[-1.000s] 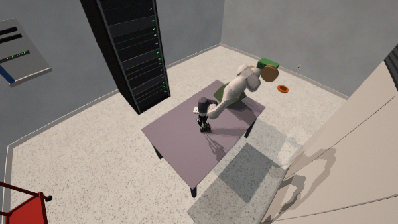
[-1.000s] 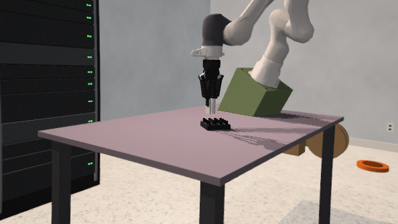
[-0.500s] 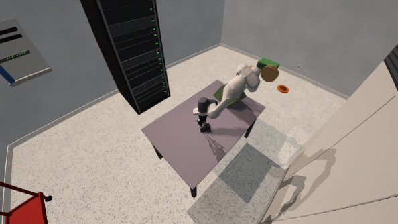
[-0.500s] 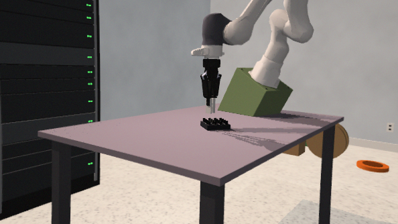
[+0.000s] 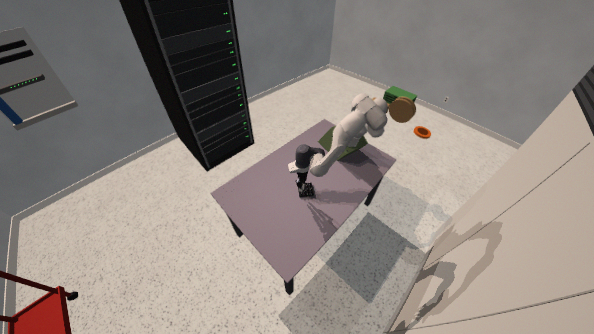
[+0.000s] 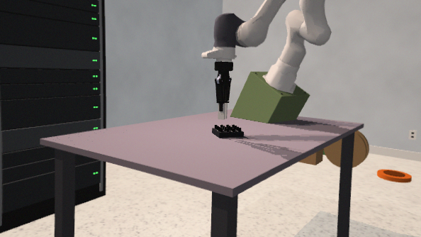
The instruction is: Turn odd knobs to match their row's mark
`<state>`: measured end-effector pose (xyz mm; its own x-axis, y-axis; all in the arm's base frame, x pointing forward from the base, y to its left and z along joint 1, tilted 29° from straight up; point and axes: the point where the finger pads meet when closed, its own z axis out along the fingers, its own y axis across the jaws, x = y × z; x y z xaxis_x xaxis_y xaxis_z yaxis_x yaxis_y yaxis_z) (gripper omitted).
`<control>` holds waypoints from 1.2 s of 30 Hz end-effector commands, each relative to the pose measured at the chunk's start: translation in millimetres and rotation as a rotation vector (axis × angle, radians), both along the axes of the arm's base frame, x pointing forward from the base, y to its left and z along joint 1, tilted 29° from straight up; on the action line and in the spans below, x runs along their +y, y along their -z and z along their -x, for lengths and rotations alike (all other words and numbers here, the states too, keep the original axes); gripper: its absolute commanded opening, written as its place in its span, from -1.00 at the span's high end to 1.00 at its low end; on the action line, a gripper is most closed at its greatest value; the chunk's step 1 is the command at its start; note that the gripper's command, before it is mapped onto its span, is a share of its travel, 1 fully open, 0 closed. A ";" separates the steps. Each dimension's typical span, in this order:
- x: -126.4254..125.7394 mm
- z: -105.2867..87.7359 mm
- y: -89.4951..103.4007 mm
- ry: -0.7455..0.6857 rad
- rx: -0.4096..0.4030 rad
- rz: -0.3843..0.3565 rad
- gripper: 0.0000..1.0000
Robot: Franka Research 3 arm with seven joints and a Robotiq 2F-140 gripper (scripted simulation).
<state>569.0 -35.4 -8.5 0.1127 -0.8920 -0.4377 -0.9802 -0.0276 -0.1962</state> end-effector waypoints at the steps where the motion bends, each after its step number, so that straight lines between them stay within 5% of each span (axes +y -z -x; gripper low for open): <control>1: -1.7 -0.2 -0.9 -0.131 -0.082 0.024 0.77; 36: -4.9 0.2 -6.9 -0.613 -0.330 0.119 0.77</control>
